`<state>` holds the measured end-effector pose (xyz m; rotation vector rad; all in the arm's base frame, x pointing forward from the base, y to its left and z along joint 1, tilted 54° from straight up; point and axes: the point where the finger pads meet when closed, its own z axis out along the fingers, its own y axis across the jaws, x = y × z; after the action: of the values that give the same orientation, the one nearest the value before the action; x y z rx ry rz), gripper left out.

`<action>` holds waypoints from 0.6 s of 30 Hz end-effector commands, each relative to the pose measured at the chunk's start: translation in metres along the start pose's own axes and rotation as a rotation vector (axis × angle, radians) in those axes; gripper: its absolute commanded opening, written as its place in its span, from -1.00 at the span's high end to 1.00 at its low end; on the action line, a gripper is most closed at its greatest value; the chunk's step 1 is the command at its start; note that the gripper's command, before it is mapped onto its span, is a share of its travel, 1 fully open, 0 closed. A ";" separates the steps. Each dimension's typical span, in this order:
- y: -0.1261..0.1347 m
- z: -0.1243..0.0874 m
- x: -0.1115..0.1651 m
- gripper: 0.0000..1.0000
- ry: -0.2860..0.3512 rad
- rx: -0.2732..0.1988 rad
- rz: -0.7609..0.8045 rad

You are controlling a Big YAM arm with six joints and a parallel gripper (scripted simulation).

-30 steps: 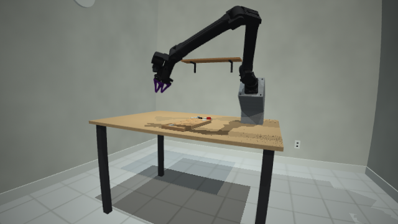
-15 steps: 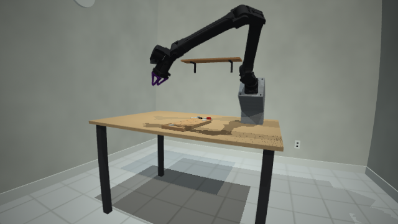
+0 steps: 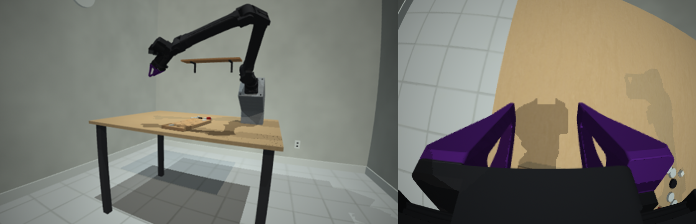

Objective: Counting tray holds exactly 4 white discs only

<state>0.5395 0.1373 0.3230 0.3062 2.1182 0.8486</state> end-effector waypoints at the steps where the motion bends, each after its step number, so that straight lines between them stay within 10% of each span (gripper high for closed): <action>1: 0.003 -0.019 -0.028 0.09 -0.075 -0.014 -0.063; 18: 0.009 -0.051 -0.071 0.09 -0.241 0.027 -0.238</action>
<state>0.5440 0.1016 0.3686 0.1797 1.9588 0.6438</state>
